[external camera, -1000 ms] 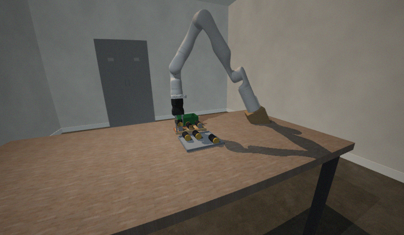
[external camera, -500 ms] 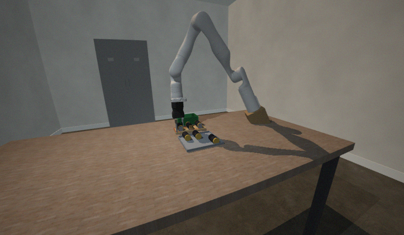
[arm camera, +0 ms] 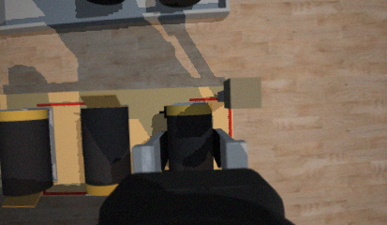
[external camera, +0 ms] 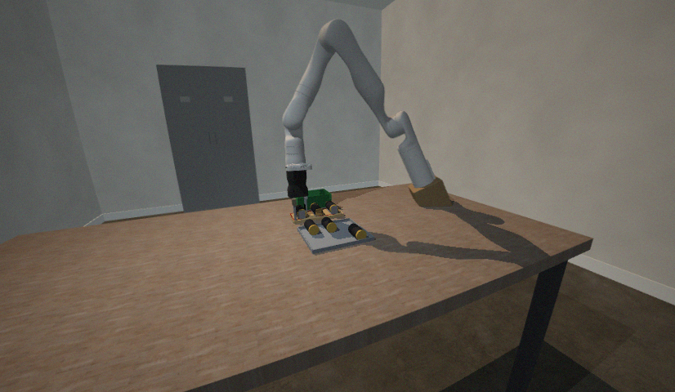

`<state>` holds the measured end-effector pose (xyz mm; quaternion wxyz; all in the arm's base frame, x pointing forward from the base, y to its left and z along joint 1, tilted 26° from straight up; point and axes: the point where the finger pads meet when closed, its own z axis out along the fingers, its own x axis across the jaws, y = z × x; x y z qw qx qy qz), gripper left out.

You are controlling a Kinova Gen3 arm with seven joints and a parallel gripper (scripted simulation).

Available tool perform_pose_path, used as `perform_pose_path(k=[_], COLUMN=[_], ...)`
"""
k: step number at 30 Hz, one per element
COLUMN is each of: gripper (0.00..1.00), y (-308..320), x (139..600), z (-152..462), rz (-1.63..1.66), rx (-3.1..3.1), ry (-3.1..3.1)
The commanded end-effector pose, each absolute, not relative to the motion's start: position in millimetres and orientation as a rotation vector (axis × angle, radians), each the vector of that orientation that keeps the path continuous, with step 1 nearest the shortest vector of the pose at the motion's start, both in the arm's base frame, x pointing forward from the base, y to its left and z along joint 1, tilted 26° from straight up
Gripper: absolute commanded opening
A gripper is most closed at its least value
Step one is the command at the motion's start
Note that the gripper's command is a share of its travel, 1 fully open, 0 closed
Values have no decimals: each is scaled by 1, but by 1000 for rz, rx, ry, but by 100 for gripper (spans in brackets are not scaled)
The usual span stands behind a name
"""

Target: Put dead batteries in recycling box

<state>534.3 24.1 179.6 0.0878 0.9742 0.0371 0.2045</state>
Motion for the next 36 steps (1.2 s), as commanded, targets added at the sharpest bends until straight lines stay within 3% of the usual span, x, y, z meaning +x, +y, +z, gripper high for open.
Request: perform_pose_path(k=[1,24,36], gripper=[90,90,90], y=[23,24,30], x=[534,534,516], z=[180,182,221], rz=[610,611,610], rx=[2900,2900,2900], ry=[109,109,109])
